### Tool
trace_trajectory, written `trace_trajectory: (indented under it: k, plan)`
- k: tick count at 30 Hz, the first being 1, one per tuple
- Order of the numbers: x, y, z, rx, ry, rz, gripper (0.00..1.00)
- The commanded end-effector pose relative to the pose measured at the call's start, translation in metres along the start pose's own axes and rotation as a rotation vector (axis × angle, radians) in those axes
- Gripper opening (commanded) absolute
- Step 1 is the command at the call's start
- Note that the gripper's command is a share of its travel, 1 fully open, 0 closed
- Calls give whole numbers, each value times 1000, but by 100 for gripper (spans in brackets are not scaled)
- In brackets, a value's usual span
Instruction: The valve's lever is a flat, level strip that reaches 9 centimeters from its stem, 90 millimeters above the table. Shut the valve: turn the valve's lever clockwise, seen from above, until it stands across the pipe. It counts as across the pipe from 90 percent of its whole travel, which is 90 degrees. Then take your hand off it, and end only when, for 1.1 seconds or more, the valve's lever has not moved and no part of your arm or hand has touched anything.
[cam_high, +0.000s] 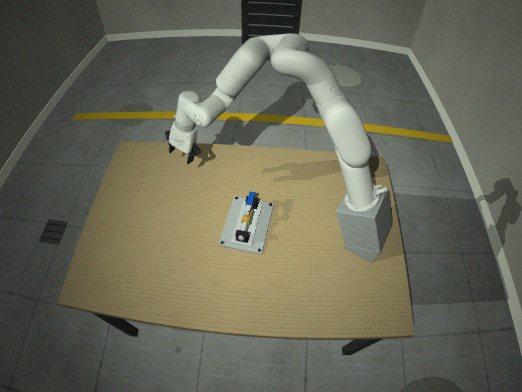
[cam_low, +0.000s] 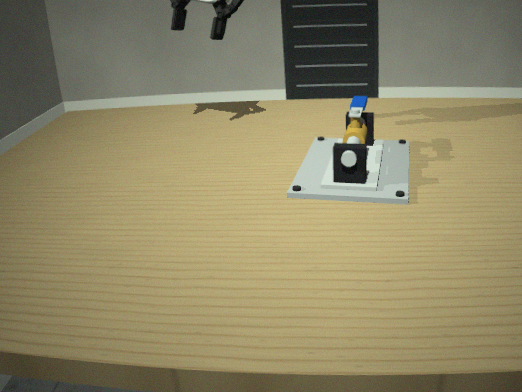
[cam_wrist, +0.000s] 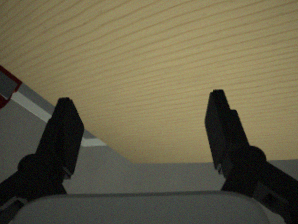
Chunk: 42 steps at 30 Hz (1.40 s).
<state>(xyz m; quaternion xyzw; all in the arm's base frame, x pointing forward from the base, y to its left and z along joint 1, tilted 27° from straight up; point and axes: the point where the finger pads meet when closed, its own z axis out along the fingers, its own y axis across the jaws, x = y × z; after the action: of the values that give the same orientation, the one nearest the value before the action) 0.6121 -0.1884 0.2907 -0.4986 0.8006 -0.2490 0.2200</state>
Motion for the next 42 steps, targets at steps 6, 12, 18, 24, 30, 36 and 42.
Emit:
trace_trajectory:
  k: [6, 12, 18, 24, 30, 36, 42]
  plan:
    - [20, 130, -15, -212, 131, -261, 100]
    - [25, 172, -19, -221, 136, -273, 100]
    - [35, 251, -27, -221, 136, -273, 100]
    - [40, 296, -31, -221, 136, -273, 100]
    - [40, 296, -31, -221, 136, -273, 100]
    - [40, 296, -31, -221, 136, -273, 100]
    - [40, 296, -31, -221, 136, -273, 0]
